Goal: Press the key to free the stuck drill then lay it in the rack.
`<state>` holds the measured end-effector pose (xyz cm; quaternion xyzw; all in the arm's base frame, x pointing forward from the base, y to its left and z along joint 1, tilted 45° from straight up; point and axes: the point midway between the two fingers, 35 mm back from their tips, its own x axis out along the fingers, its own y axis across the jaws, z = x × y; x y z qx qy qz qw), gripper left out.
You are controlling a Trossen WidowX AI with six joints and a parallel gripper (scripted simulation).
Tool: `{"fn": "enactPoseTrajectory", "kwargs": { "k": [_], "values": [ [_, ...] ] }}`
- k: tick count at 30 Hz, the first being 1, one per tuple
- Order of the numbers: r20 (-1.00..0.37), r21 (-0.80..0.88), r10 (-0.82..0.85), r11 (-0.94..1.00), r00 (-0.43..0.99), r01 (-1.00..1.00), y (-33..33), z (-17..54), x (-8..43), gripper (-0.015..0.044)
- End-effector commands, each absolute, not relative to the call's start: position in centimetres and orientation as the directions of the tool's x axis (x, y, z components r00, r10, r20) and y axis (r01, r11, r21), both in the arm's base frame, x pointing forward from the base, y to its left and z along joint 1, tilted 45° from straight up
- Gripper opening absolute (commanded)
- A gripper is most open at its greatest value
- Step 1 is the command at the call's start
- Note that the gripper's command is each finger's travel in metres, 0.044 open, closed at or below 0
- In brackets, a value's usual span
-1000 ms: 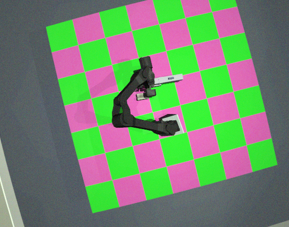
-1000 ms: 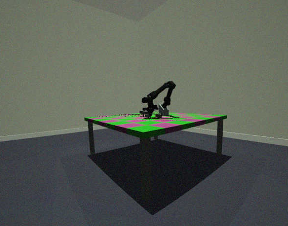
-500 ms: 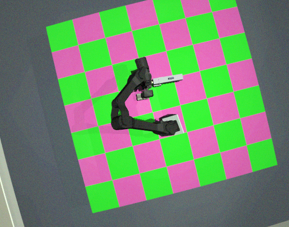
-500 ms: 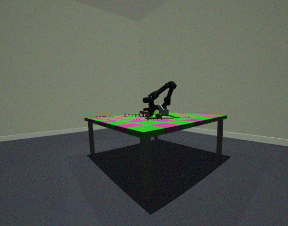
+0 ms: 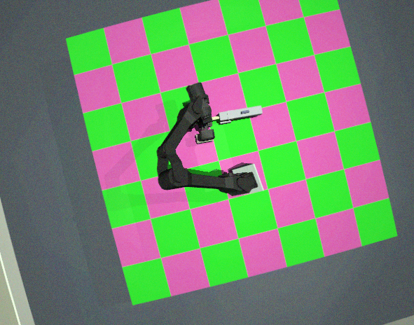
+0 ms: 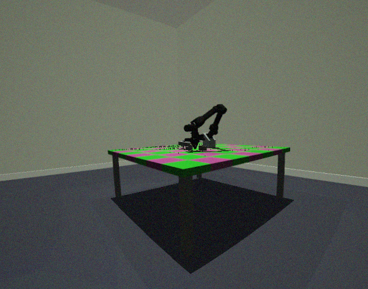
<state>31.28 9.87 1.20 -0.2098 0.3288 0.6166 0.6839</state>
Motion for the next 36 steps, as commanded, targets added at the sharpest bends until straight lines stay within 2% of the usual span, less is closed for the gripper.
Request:
{"fn": "enactPoseTrajectory", "kwargs": {
  "k": [1, 17, 36],
  "values": [
    [-0.708, 0.119, 0.705, 0.152, 0.023, -0.981, 9.9, 1.2, 31.3, 0.0026],
    [-0.707, 0.111, 0.706, 0.157, 0.033, -0.981, 9.7, 0.9, 31.3, 0.044],
    [-0.707, 0.111, 0.706, 0.157, 0.033, -0.981, 9.3, 0.1, 31.2, 0.044]
  ]
}}
